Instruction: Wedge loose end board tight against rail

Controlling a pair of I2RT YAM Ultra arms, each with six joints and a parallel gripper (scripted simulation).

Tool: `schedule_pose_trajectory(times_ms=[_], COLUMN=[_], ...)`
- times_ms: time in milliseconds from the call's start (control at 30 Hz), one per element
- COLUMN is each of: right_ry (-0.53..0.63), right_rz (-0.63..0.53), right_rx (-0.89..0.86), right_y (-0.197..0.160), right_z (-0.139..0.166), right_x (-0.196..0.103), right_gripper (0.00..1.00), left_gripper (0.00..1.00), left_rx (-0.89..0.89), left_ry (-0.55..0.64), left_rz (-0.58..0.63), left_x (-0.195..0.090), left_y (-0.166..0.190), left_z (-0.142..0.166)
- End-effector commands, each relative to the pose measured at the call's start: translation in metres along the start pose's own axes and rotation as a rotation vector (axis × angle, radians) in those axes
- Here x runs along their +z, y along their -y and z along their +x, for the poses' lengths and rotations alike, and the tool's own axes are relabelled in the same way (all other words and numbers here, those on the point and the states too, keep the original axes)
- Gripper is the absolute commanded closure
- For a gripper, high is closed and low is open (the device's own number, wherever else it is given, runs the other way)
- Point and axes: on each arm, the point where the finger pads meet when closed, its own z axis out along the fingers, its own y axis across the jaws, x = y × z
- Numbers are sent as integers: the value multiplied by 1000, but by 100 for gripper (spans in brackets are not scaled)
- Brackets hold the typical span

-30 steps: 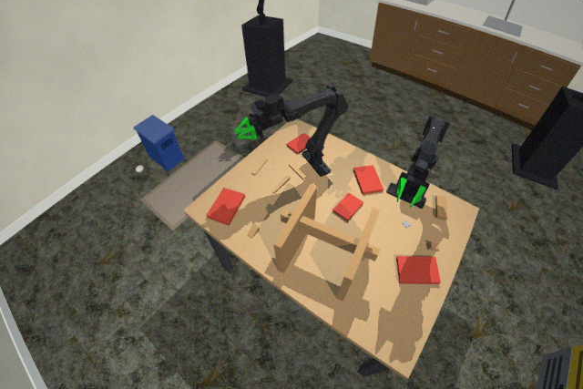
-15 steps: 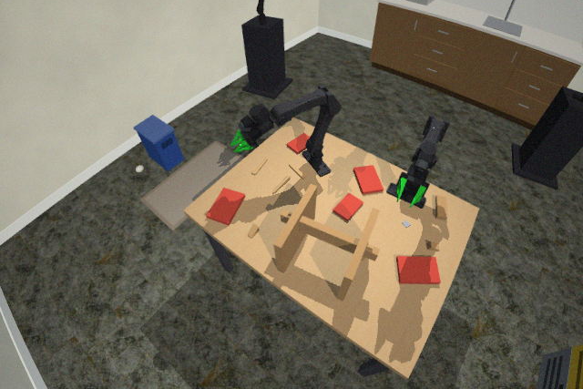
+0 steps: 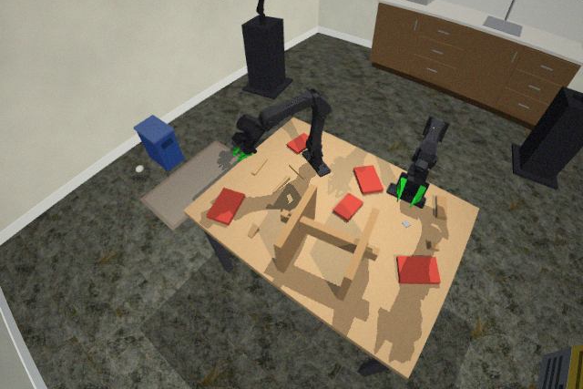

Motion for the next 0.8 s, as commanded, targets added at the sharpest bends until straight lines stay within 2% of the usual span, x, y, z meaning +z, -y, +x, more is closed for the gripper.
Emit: schedule_pose_trajectory(times_ms=[0,367,467,567,767], right_ry=[-11,-335,-418,-430,-579], right_rz=[-3,-176,-240,-258,-412], right_rx=[-60,-189,-226,-244,-298], right_y=[5,-2,-5,-9,-15], right_z=[-7,73,95,97,139], right_x=[-12,26,30,29,32], right_gripper=[62,62,62,62,62], left_gripper=[56,56,56,56,56], left_rx=[6,6,6,6,6], left_ry=[10,10,10,10,10], left_rz=[6,6,6,6,6], left_x=[-1,-1,-1,-1,-1], left_y=[3,3,3,3,3], left_z=[-4,-4,-4,-4,-4])
